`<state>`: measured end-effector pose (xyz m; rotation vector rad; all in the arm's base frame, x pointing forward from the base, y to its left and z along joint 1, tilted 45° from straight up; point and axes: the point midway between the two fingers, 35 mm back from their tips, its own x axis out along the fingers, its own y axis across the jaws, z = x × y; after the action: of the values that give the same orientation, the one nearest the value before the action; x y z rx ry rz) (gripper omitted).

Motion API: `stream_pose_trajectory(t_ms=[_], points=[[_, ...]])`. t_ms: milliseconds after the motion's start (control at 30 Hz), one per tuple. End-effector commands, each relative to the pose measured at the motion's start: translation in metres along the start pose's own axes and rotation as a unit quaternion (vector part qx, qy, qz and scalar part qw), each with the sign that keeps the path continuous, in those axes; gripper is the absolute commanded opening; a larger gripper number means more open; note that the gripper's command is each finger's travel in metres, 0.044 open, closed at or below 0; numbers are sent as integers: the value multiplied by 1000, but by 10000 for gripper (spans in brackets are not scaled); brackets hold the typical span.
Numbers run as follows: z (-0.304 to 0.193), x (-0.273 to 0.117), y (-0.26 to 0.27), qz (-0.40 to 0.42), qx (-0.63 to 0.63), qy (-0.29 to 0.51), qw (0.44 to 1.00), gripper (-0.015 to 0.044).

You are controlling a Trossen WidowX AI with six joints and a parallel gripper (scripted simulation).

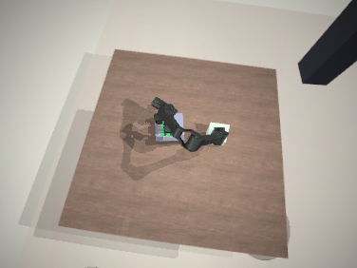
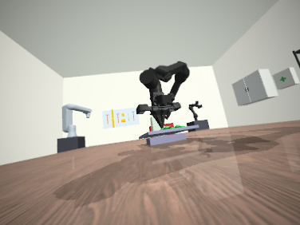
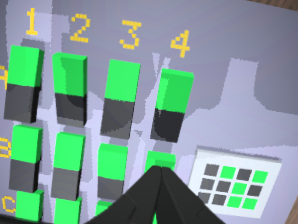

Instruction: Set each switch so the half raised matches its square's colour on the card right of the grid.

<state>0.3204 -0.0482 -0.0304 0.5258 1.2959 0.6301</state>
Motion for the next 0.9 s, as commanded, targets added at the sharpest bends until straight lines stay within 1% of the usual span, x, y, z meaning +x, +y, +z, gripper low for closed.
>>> stream_pose_trajectory(t_ms=[0,867], points=[[0,1,0,2,2,-1,1000,0],[0,4,0,2,2,-1,1000,0]])
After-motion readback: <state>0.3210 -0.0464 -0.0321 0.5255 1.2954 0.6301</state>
